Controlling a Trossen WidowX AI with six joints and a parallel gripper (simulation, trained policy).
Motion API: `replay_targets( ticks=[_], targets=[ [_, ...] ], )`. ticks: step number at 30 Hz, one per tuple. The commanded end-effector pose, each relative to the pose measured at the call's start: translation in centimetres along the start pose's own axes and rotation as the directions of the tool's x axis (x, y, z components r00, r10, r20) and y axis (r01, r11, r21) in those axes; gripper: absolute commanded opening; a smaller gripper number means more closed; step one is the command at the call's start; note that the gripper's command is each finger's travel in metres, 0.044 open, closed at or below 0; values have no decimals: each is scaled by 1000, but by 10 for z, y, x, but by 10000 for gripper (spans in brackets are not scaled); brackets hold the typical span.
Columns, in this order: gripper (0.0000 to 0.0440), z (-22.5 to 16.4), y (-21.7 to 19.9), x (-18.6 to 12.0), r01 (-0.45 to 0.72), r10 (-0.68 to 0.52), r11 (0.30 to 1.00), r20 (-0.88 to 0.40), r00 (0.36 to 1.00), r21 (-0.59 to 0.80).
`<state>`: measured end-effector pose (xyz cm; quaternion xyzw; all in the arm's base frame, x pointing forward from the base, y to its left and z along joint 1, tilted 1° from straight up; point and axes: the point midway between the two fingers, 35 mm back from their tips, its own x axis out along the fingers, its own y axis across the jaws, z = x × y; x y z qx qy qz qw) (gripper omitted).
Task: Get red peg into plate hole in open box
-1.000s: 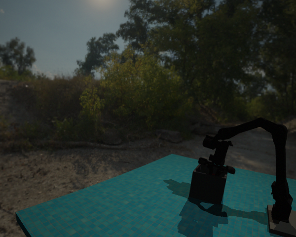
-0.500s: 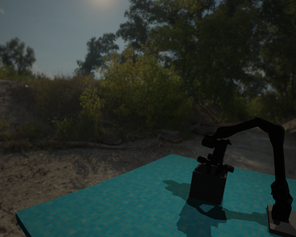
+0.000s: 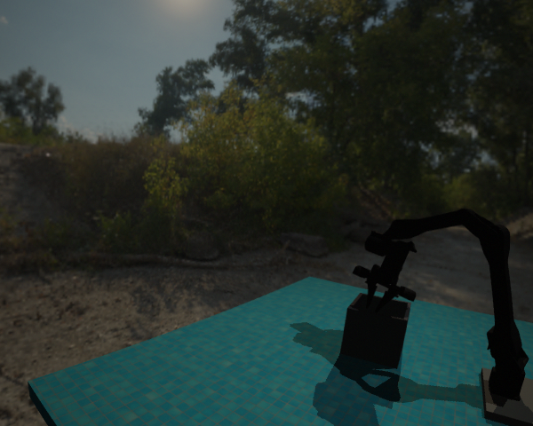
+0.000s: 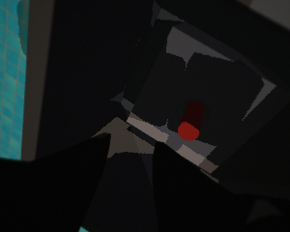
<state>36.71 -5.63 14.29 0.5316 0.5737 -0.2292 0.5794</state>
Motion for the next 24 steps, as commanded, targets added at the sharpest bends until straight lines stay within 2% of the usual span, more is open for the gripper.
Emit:
replay_targets(
  ticks=[1,24],
  targets=[
    [123,2,5,-2,-23,23,1000,-15,1000,-10],
    [124,22,31,-12,-178,168,978,-94,981,-107]
  ],
)
